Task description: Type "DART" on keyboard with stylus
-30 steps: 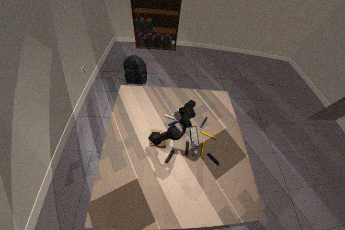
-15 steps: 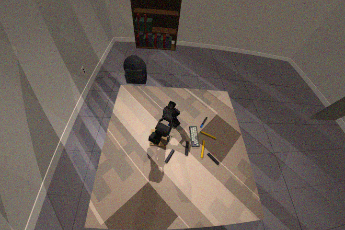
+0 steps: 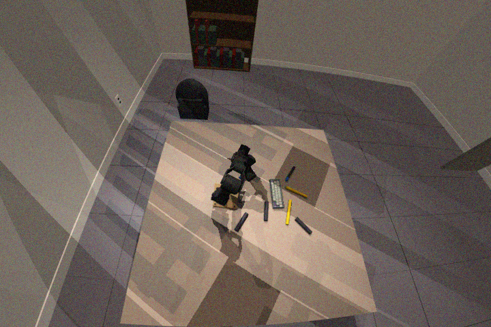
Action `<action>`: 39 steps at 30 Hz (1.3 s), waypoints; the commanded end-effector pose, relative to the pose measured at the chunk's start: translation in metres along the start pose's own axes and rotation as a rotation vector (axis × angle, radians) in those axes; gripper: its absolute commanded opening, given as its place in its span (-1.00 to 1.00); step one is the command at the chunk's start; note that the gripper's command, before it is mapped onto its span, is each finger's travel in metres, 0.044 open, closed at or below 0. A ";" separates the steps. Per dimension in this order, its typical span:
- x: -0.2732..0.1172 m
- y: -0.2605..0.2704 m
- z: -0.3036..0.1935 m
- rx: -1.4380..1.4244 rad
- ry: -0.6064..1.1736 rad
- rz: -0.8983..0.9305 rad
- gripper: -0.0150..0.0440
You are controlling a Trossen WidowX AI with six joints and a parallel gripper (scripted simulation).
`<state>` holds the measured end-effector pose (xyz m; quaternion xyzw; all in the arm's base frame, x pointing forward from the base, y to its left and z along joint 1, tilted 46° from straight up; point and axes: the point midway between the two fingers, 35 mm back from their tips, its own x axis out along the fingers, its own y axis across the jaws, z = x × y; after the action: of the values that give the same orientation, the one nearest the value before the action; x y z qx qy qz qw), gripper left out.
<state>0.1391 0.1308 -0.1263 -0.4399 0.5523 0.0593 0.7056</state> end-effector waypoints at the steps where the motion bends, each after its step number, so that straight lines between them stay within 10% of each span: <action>1: 0.004 0.000 -0.003 -0.008 0.005 -0.002 0.02; 39: 0.018 0.001 -0.010 -0.008 0.005 -0.002 0.02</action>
<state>0.1394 0.1208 -0.1397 -0.4384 0.5531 0.0604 0.7058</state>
